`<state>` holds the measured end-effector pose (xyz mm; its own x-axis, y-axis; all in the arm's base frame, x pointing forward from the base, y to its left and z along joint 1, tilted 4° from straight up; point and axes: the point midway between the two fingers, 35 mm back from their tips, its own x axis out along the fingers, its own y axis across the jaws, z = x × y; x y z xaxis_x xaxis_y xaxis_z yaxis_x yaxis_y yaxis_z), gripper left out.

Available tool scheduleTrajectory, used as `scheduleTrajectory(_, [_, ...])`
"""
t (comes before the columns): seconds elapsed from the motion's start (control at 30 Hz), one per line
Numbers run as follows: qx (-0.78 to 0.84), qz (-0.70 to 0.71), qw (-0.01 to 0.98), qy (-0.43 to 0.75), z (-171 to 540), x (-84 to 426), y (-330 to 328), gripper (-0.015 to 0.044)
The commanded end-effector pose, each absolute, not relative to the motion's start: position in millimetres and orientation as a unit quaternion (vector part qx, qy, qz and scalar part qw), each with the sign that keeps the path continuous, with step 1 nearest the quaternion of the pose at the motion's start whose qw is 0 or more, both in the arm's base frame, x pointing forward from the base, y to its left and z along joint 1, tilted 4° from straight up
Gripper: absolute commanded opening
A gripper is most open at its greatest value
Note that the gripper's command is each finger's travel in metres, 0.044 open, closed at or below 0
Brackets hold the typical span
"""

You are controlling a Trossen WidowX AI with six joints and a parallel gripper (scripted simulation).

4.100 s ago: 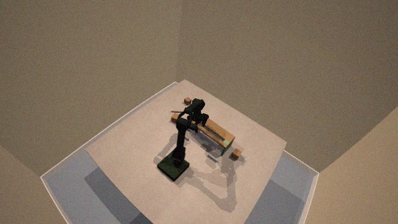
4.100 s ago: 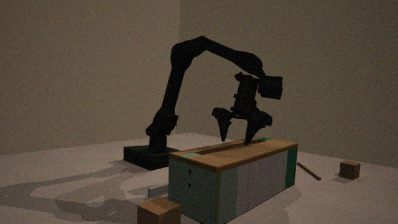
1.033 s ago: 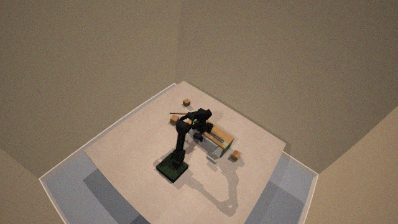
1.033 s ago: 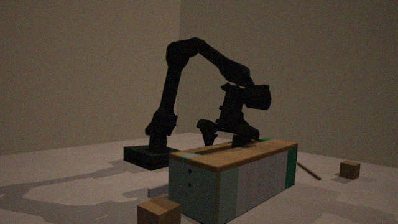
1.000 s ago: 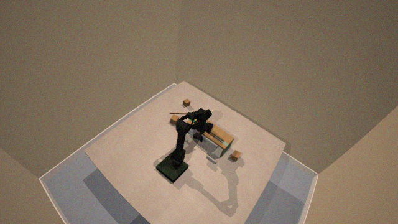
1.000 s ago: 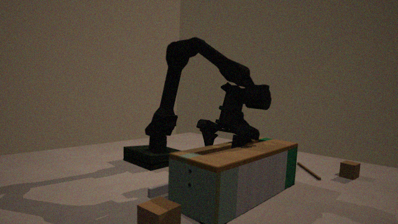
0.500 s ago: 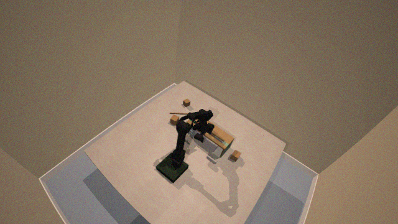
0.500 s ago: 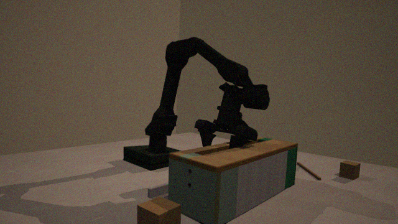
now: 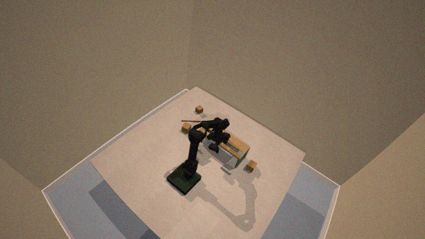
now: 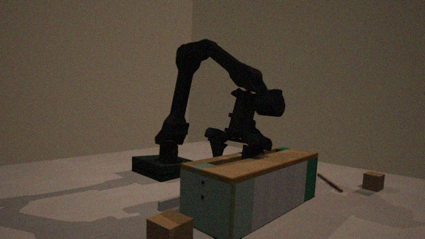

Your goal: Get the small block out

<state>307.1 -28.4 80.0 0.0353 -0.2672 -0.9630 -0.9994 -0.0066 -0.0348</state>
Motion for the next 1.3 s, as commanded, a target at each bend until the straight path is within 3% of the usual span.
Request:
scheduleTrajectory(0.0, [-0.575, 0.419, 0.435, 0.552, 81, 307, -24, 0.04])
scheduleTrajectory(1.27, [-0.575, 0.419, 0.435, 0.552, 79, 308, -48, 0.04])
